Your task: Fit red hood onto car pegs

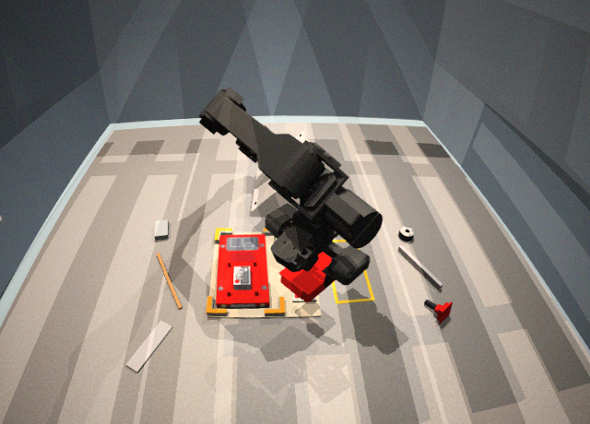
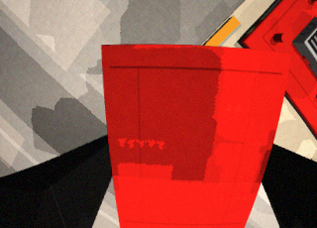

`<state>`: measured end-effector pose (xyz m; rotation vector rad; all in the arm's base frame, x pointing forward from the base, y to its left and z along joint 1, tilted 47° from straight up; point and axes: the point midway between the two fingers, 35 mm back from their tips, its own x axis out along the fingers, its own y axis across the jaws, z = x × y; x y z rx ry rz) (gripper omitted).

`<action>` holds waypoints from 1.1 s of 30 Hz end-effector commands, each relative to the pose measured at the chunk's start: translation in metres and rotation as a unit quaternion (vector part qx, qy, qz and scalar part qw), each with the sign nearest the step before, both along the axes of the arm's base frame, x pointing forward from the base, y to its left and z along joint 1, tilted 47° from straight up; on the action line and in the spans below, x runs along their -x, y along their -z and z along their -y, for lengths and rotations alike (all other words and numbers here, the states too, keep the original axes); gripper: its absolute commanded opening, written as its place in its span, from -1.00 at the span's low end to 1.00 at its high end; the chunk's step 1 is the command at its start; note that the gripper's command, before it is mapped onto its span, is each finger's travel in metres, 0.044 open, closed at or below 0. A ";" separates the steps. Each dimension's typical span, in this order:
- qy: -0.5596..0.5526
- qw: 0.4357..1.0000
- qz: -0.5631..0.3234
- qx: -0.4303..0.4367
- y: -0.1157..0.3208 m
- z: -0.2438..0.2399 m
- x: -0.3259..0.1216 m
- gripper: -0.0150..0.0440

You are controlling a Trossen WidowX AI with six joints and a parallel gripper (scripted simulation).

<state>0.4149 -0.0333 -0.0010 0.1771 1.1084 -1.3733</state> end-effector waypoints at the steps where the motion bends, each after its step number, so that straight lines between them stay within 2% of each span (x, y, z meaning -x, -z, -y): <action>1: -0.041 0.998 -0.035 -0.009 -0.018 0.012 0.006 -0.49; 14: -0.159 0.974 -0.154 -0.039 -0.055 0.045 0.034 -0.49; 29: -0.286 0.911 -0.288 -0.071 -0.089 0.077 0.077 -0.49; 33: -0.298 0.903 -0.300 -0.074 -0.092 0.080 0.082 -0.49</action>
